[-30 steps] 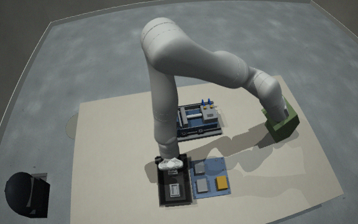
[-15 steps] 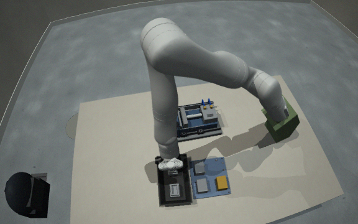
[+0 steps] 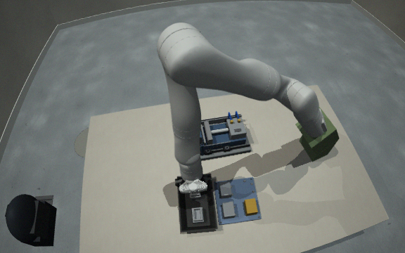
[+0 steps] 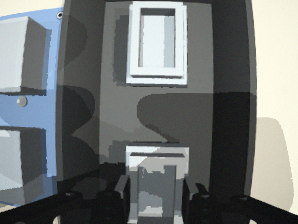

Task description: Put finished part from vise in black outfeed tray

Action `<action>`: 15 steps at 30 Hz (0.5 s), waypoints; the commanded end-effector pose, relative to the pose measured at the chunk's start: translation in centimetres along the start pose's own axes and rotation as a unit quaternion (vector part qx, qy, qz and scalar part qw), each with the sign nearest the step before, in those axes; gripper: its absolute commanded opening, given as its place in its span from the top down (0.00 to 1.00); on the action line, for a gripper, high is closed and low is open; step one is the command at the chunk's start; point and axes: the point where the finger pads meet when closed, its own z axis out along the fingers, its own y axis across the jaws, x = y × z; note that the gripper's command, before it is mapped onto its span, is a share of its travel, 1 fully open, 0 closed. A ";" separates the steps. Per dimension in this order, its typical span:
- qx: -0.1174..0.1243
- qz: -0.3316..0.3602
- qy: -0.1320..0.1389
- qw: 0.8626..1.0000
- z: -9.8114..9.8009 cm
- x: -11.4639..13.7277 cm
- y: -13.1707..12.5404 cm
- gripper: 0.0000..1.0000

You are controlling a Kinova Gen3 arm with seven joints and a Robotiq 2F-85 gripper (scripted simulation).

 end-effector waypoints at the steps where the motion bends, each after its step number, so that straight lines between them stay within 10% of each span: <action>1: -0.005 -0.006 -0.001 1.000 0.3 -0.1 0.4 1.00; 15: -0.004 -0.006 0.000 1.000 0.7 -0.1 0.4 1.00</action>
